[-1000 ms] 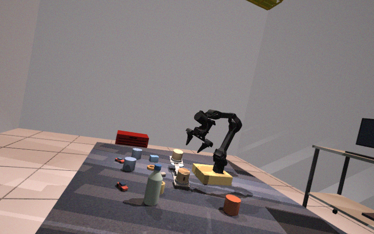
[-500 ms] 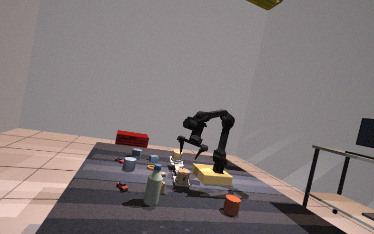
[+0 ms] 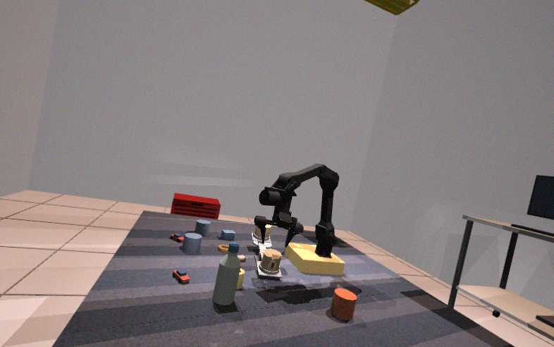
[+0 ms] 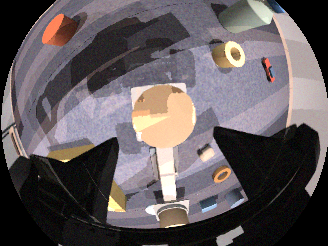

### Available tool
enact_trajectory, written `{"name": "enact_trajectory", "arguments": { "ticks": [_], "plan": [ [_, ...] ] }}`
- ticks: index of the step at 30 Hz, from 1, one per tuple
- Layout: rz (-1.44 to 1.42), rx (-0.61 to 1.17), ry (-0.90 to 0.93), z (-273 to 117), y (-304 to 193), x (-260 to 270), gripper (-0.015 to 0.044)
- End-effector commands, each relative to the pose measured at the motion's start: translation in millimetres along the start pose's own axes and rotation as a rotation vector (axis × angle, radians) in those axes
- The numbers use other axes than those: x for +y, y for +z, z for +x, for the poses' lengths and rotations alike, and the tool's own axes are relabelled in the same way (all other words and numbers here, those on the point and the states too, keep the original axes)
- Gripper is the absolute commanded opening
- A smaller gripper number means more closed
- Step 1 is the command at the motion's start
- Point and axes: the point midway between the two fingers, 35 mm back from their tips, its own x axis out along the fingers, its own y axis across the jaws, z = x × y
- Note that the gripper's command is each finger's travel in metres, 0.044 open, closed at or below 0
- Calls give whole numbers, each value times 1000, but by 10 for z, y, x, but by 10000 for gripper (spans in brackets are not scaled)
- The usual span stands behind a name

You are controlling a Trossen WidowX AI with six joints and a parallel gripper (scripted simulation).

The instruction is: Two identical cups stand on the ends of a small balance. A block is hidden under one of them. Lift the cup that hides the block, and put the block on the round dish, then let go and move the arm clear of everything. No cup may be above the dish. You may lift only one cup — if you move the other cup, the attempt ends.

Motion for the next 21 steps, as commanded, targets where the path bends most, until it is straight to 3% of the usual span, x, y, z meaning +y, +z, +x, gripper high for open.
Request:
{"name": "enact_trajectory", "arguments": {
  "ticks": [1,21],
  "plan": [
    [-13,-6,1,24,23,-13,440],
    [-13,-6,1,362,32,-24,440]
  ]
}}
